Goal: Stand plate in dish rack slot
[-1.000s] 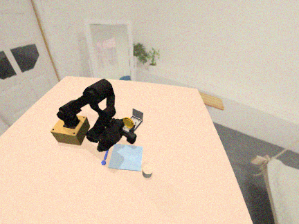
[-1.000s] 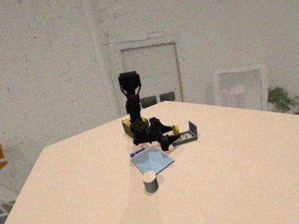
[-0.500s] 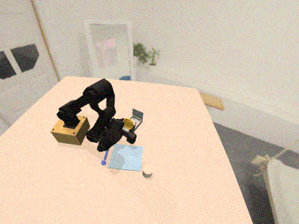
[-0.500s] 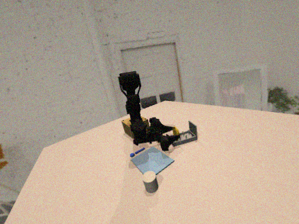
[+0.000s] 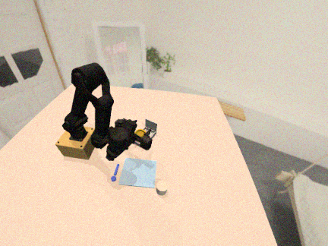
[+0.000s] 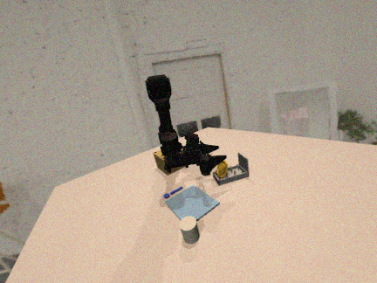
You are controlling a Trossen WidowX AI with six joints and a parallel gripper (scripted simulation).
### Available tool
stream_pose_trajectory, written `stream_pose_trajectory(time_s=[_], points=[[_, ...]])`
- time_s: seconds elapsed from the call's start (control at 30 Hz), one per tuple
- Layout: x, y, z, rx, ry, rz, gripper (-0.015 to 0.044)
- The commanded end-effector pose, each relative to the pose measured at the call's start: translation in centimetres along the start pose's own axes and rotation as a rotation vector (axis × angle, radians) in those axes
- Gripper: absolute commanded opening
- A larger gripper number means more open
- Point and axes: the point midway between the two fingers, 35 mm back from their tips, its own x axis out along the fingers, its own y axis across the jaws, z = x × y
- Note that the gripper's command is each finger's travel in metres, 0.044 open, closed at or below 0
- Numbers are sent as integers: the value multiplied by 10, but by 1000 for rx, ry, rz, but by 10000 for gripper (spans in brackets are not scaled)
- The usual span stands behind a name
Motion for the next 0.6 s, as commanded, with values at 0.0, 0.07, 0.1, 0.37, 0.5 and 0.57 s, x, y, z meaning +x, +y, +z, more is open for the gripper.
stream_pose_trajectory(time_s=[0.0, 0.07, 0.1, 0.37, 0.5, 0.57], points=[[-3, 4, 33, 2, -15, 3, 400], [-4, 3, 44, 0, -20, 3, 400], [-4, 3, 46, 0, -20, 3, 400], [-2, -27, 47, 92, -5, -96, 400], [-2, -52, 48, 172, 20, -184, 400], [-2, -64, 48, 210, 37, -227, 400]])
